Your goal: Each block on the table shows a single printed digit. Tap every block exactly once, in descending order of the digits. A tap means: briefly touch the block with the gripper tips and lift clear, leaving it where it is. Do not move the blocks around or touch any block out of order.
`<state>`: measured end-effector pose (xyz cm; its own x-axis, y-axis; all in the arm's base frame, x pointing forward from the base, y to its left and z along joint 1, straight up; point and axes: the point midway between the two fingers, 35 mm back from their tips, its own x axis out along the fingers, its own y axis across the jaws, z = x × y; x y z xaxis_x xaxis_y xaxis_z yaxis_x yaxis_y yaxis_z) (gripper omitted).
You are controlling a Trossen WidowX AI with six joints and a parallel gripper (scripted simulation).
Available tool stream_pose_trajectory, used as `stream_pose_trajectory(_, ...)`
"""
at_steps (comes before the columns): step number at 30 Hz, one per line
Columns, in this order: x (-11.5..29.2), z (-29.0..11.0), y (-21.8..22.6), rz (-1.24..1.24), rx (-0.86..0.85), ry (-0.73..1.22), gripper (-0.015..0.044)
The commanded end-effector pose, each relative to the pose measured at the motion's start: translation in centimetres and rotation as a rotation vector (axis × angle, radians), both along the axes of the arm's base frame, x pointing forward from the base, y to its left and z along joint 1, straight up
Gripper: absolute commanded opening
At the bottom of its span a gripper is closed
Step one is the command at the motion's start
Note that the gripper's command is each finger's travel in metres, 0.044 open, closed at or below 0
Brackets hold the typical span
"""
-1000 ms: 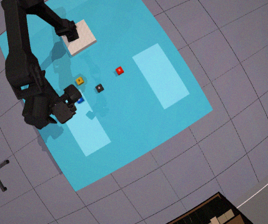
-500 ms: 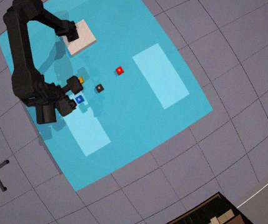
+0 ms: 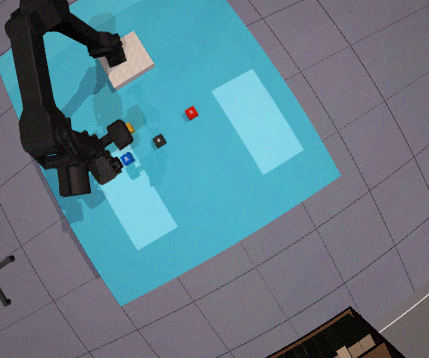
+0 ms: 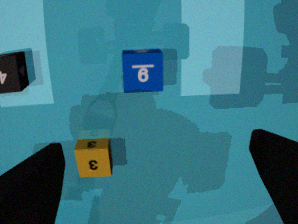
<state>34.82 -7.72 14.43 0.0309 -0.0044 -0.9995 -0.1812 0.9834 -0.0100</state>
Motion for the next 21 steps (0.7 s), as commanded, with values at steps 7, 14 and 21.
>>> stream_pose_trajectory(7, -7.7, -0.3, 3.7, -0.002, 0.007, 0.006, 0.0400)
stream_pose_trajectory(14, -7.8, -0.3, 3.8, -0.002, 0.007, 0.006, 0.0400)
stream_pose_trajectory(21, -7.8, -0.3, 3.8, -0.002, 0.007, 0.006, 0.0400)
